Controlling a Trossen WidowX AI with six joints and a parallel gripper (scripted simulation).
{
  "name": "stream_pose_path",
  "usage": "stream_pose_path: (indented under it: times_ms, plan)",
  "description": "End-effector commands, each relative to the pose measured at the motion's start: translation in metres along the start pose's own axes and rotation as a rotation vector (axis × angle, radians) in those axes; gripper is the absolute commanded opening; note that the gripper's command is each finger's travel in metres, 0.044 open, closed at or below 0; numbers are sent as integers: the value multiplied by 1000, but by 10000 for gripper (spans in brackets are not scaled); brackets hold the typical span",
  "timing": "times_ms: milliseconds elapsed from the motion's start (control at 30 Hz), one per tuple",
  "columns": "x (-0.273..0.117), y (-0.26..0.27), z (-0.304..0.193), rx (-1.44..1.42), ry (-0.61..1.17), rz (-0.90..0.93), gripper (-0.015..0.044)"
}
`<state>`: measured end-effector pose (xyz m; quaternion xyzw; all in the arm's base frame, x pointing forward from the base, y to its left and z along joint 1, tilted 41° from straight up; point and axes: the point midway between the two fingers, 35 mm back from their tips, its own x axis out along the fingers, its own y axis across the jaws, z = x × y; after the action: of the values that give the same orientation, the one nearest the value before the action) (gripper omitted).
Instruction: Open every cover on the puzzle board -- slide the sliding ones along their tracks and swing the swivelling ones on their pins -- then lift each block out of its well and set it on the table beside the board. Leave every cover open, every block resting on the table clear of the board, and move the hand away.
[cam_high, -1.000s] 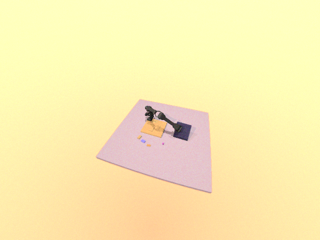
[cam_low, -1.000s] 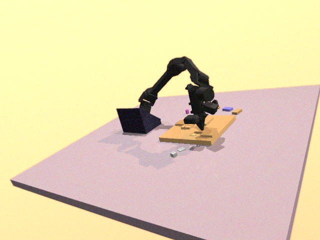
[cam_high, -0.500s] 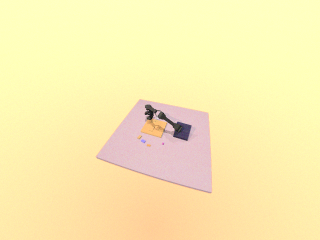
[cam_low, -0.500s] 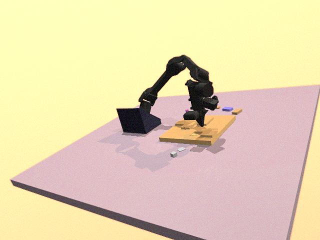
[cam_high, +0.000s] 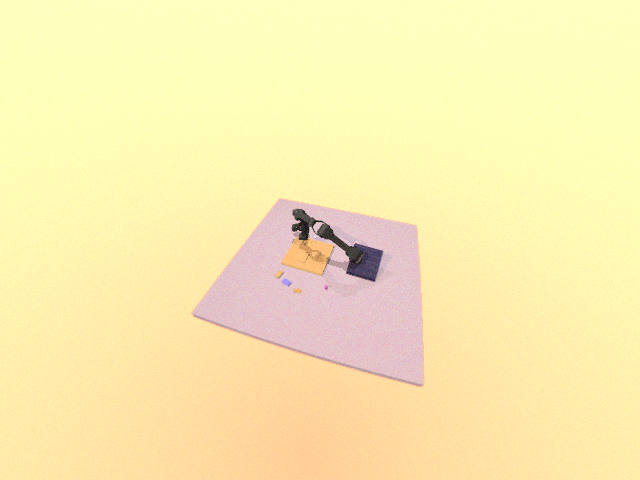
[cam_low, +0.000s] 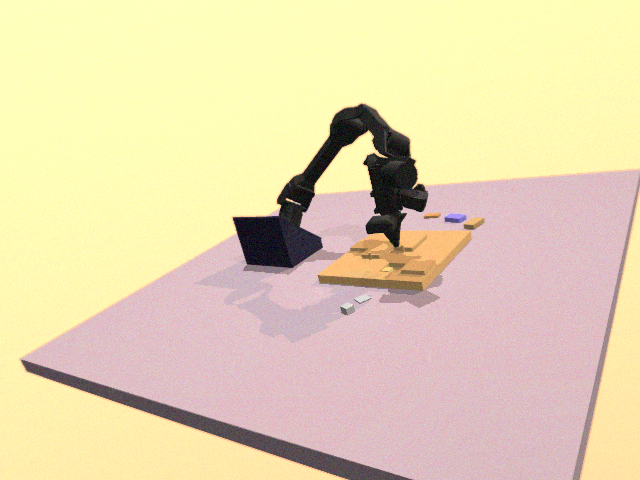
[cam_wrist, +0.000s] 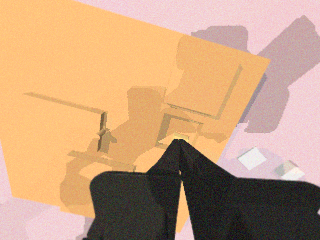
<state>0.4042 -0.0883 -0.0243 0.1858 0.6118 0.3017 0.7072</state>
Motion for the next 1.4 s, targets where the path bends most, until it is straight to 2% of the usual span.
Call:
stream_pose_path:
  times_ms: [0,500,1033,1367]
  plan:
    - [-8,9,-12,-145,-5,-9,0]
    - [-16,49,-75,-722,1,-10,0]
    - [-6,92,-149,-1315,6,-5,0]
    - [-6,93,-152,-1339,6,-5,0]
